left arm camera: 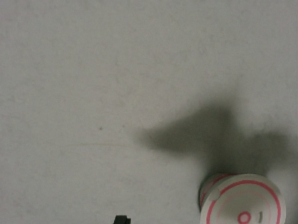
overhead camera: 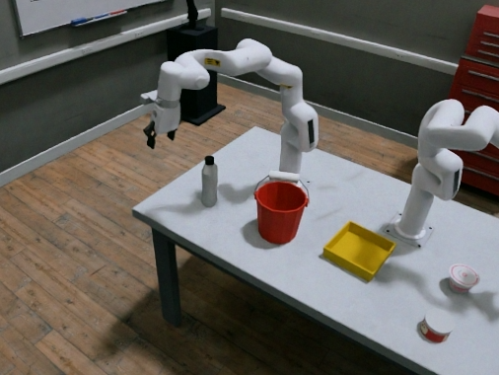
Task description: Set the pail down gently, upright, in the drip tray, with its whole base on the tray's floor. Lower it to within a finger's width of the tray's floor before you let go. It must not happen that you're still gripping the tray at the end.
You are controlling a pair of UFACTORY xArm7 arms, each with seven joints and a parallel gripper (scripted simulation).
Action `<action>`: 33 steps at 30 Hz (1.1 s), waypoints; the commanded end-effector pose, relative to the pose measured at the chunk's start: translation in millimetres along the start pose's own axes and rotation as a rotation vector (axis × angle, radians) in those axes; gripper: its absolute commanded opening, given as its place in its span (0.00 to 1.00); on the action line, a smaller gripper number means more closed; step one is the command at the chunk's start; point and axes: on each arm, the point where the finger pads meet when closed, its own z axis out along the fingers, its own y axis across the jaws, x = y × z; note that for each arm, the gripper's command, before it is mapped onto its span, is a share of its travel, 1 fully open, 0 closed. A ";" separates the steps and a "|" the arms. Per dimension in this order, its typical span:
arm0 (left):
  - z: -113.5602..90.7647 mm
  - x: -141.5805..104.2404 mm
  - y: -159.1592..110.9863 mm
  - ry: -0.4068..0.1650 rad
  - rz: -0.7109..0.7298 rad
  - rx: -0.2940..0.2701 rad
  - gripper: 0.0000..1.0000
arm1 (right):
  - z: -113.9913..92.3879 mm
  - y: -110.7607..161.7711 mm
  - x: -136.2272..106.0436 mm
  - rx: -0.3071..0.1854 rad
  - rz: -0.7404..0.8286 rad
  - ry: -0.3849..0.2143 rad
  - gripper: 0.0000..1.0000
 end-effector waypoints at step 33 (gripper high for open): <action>-19.9 -50.5 -123.0 0.173 -0.482 0.135 1.00 | -1.7 -0.5 0.6 0.004 0.001 0.002 1.00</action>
